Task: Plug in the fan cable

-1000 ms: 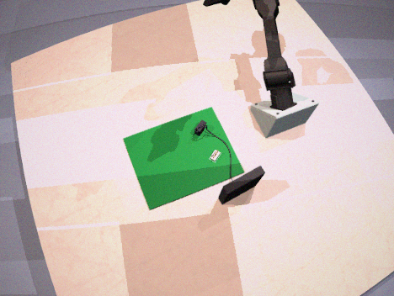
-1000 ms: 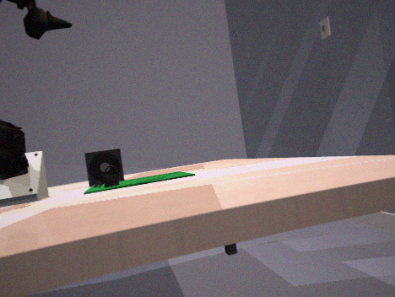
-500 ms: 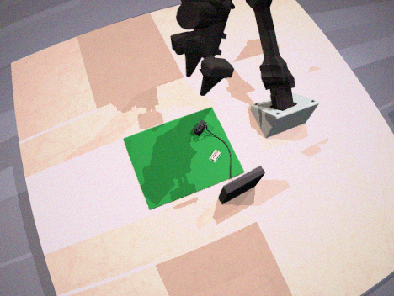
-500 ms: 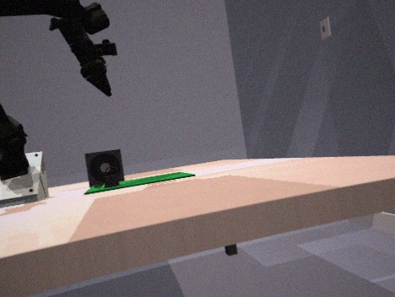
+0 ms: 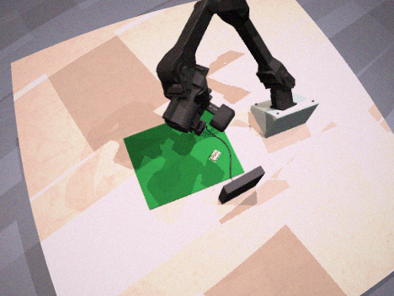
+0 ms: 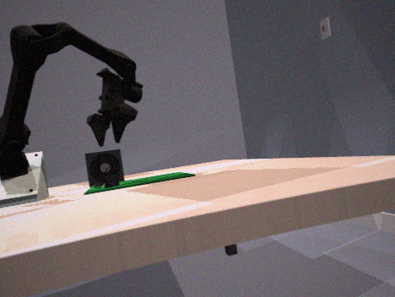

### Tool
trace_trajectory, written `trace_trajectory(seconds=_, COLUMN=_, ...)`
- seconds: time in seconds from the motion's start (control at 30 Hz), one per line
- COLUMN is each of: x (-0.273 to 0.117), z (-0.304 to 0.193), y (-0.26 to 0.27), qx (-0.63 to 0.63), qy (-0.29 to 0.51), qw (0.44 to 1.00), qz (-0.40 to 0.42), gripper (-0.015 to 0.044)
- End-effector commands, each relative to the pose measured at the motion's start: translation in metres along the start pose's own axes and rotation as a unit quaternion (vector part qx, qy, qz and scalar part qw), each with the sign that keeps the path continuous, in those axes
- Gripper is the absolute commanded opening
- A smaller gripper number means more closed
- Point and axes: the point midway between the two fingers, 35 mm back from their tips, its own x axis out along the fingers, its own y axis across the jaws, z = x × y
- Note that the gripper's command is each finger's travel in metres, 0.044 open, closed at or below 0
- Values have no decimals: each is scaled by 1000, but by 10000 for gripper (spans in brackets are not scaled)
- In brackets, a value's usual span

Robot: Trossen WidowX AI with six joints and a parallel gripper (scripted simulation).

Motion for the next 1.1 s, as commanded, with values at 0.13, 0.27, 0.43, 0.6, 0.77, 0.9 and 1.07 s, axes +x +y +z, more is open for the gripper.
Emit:
trace_trajectory(seconds=0.13, x=6, z=0, y=-1, qx=-19, qy=11, qw=1000, qz=-6, gripper=440)
trace_trajectory(seconds=0.27, x=37, z=9, y=-2, qx=-19, qy=10, qw=1000, qz=-6, gripper=440)
trace_trajectory(seconds=0.43, x=63, z=13, y=-2, qx=-18, qy=12, qw=1000, qz=-7, gripper=440)
trace_trajectory(seconds=0.6, x=66, z=13, y=-2, qx=-18, qy=12, qw=1000, qz=-7, gripper=440)
trace_trajectory(seconds=0.77, x=73, z=15, y=-2, qx=-18, qy=11, qw=1000, qz=-7, gripper=440)
trace_trajectory(seconds=0.9, x=80, z=17, y=-2, qx=-18, qy=11, qw=1000, qz=-7, gripper=440)
trace_trajectory(seconds=1.07, x=88, z=19, y=-2, qx=-18, qy=11, qw=1000, qz=-7, gripper=440)
